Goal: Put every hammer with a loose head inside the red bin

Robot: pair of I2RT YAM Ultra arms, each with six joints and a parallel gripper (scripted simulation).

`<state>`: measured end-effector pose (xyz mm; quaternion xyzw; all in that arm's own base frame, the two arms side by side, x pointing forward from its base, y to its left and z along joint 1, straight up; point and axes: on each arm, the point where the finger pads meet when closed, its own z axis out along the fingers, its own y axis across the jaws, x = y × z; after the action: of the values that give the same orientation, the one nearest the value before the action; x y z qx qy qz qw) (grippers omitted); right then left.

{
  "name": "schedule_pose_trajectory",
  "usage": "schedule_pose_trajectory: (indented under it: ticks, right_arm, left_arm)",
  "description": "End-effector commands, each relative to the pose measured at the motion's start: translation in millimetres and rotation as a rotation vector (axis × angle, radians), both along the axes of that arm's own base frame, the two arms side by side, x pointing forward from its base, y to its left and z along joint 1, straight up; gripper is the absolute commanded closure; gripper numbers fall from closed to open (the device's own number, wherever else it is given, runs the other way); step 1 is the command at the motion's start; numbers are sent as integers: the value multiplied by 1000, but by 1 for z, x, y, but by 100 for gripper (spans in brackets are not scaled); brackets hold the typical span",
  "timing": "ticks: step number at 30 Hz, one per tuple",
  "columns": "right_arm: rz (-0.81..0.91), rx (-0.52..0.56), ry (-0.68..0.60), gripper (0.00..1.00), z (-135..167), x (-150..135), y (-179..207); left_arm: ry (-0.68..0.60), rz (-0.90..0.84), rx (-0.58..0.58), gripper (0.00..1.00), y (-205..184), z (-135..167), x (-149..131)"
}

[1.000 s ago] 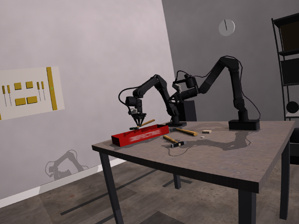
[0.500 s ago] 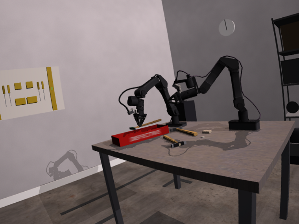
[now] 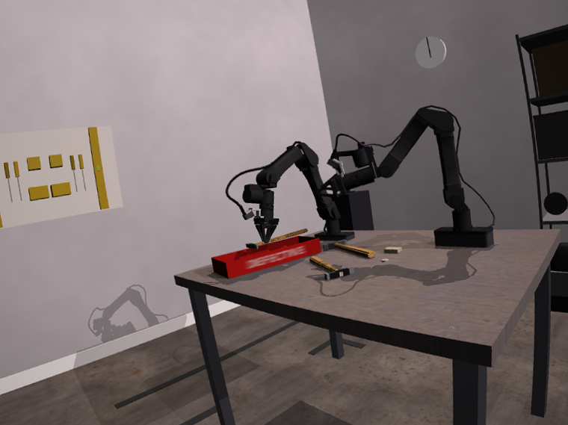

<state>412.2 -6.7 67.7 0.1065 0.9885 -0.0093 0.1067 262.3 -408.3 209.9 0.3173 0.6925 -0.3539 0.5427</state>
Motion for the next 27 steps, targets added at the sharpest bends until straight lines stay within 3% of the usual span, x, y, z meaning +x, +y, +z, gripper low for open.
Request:
schedule_pose_trajectory:
  ticks: [1, 11, 24, 27]
  right_arm:
    - [-2, -11, -47, 92, 10, 9, 2]
    - [-12, -17, -77, 92, 14, 24, 1]
    - [-10, -18, -50, 92, -36, 16, 1]
    - [-11, -18, -87, 92, -29, 24, 1]
  left_arm:
    - [-30, -12, -35, 0, -9, 18, -1]
    - [-30, -12, -35, 0, -9, 18, -1]
    - [-30, -12, -35, 0, -9, 18, -1]
    - [-30, -12, -35, 0, -9, 18, -1]
